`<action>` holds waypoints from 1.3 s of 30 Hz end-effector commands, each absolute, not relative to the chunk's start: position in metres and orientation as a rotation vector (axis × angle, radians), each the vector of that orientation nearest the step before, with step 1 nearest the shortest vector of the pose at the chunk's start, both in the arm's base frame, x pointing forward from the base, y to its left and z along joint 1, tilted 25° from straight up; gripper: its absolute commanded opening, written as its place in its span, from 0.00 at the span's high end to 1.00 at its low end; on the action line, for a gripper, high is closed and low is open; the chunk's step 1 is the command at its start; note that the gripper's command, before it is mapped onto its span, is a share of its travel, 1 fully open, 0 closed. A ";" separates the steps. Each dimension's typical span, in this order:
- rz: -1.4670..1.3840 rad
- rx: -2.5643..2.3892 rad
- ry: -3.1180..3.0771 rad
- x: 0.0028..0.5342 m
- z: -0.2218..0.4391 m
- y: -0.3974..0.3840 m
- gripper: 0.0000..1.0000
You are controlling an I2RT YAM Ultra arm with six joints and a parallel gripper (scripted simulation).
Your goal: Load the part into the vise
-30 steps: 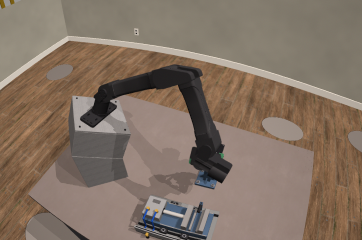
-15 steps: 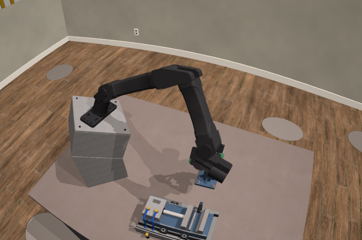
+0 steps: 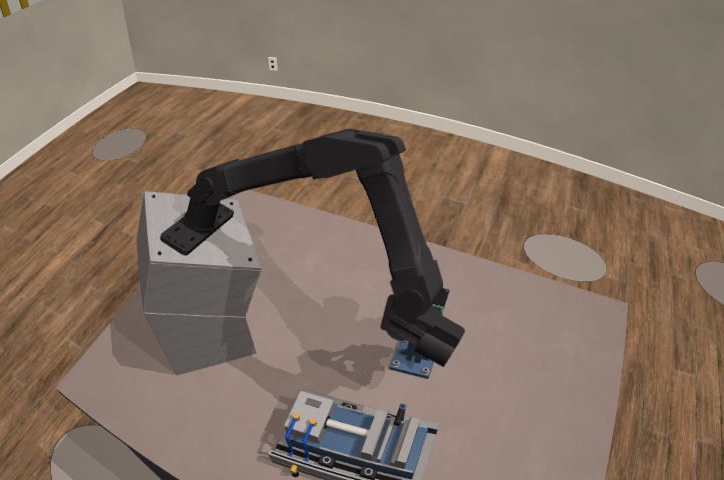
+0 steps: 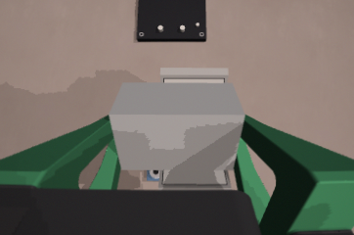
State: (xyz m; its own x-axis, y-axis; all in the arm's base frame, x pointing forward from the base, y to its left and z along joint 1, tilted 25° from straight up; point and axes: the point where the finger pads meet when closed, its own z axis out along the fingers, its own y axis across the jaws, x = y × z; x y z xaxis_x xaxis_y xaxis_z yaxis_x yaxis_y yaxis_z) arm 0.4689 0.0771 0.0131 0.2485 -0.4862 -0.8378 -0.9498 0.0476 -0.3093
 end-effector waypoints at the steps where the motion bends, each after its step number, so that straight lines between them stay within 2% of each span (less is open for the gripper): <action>1: 0.611 -1.557 1.364 0.476 0.020 0.069 1.00; 39: 0.586 -1.564 1.347 0.477 0.032 0.068 1.00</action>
